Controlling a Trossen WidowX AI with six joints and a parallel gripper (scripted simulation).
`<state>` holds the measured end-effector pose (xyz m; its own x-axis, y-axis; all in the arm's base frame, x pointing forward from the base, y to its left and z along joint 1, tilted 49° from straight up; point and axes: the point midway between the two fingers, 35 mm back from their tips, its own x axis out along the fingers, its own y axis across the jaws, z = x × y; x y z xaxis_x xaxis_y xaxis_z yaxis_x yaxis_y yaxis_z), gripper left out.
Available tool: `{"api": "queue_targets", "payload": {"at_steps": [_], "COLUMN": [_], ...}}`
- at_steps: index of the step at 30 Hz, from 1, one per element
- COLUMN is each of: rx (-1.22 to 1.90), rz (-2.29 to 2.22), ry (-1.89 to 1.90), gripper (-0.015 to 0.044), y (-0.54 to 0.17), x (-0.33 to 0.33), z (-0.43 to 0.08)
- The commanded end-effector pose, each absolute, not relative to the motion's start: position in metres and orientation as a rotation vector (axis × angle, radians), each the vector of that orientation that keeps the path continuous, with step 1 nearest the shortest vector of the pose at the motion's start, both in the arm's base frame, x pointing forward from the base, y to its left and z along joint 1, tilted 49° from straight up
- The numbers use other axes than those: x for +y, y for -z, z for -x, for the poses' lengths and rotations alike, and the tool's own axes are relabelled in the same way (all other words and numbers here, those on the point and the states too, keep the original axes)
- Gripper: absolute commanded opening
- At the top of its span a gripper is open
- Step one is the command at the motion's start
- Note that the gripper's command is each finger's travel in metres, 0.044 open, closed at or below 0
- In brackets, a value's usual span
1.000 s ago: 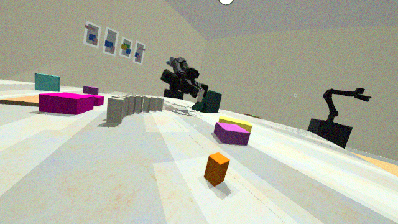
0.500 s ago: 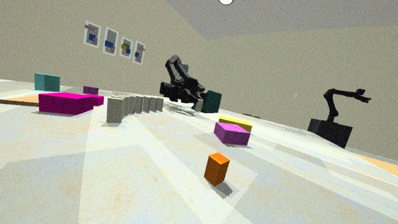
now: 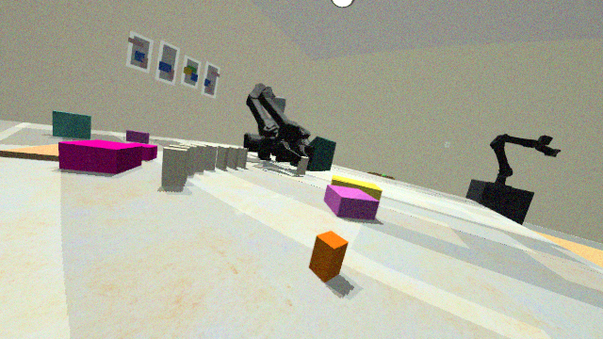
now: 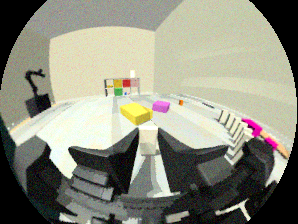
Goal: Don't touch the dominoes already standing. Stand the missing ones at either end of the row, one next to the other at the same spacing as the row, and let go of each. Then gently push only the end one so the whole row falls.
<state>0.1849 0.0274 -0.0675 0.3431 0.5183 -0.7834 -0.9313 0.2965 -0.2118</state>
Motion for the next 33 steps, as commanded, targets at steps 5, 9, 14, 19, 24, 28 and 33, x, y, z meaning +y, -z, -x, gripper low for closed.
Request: {"api": "queue_targets", "payload": {"at_steps": [5,9,14,19,24,28,33], "rx": [0.66,0.66,0.66,0.666,0.663,0.662,0.955], "rz": [0.745,0.745,0.745,0.748,0.743,0.742,0.69], "ry": [-1.067,-1.067,-1.067,-1.067,-1.063,-1.063,-1.082], "gripper": [0.0238,0.0343,0.044,0.044,0.044,0.044,0.044], "y": [0.068,0.068,0.068,0.056,0.035,0.035,0.048], "x": [0.028,0.028,0.028,0.04,0.064,0.065,0.07], "z": [-0.184,-0.184,-0.184,-0.187,-0.19,-0.19,-0.194]}}
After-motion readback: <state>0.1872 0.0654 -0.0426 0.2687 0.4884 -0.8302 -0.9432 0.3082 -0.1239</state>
